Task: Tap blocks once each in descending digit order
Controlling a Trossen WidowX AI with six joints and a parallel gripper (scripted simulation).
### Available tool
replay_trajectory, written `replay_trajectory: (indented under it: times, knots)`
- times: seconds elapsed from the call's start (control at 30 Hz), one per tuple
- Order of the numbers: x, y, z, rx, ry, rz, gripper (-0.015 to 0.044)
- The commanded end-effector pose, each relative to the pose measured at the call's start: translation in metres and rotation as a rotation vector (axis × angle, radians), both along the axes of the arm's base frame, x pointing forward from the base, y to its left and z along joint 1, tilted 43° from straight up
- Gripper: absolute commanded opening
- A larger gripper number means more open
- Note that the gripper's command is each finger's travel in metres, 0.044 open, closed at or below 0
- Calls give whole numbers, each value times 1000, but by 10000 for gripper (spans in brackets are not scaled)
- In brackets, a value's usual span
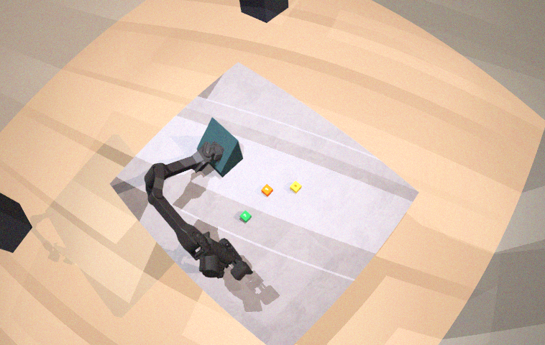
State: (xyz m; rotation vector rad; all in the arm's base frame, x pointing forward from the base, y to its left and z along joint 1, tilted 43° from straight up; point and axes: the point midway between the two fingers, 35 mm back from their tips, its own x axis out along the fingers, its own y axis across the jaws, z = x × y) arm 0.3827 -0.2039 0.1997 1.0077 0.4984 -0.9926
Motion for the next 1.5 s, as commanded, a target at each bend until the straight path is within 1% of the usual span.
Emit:
replay_trajectory:
  times: [0.0, 0.13, 0.27, 0.47, 0.53, 1.47]
  knots:
    - [-22, 50, -40, -74, 314, 191, 400]
    - [-46, 87, -62, -157, 574, 381, 400]
    - [-75, 116, -76, -258, 832, 586, 400]
    - [-118, 147, -80, -443, 1218, 909, 400]
    - [-128, 152, -78, -495, 1313, 989, 400]
    - [-130, 153, -77, -506, 1334, 1006, 400]
